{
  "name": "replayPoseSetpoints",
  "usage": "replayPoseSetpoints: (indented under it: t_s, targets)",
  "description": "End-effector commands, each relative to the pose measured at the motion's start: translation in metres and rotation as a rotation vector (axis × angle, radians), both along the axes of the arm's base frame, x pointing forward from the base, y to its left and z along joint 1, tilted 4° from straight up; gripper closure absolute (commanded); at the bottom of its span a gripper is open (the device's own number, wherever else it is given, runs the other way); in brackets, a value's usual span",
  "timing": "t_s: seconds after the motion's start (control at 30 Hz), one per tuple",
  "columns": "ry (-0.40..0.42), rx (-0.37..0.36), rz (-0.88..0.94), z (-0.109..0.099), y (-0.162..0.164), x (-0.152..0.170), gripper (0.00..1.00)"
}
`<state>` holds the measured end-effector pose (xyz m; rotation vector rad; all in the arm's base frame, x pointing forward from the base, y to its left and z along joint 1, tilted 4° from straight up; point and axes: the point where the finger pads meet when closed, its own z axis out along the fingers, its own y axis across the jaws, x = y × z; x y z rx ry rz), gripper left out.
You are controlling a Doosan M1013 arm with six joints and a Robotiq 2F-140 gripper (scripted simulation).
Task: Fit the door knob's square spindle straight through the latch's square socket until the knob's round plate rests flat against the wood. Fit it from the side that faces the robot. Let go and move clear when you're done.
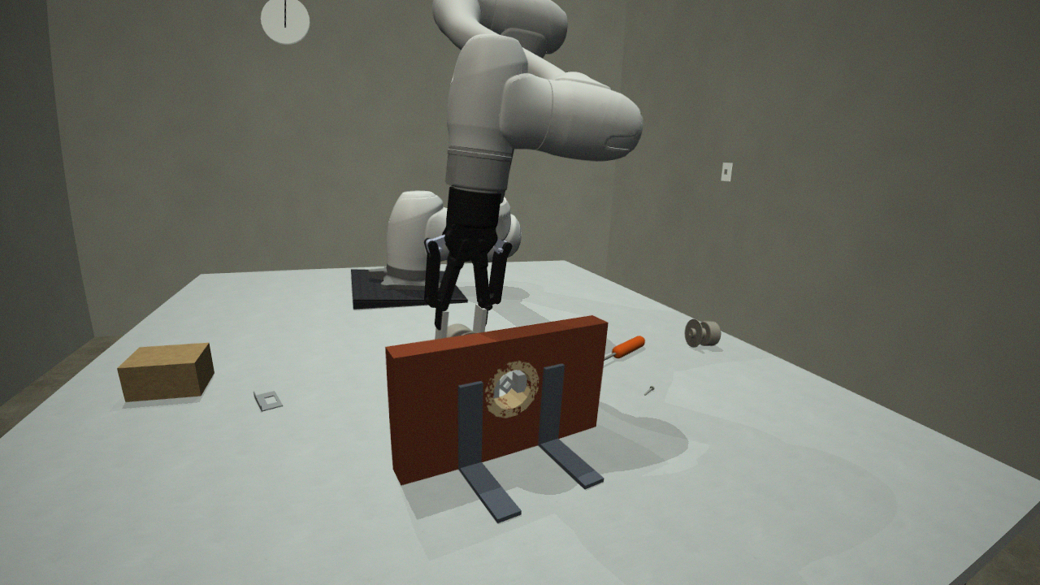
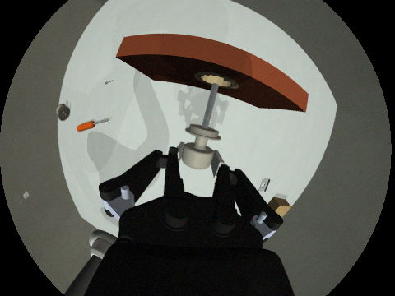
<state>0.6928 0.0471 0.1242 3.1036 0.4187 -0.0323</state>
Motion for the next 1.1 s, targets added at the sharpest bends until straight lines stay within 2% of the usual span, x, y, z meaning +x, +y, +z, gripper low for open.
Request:
replayPoseSetpoints:
  t_s: [0.0, 1.07]
  targets:
    - [0.0, 0.0, 0.0, 0.0002, 0.0001, 0.0005, 0.58]
    - [0.0, 0.0, 0.0, 0.0004, 0.0015, 0.0053, 0.58]
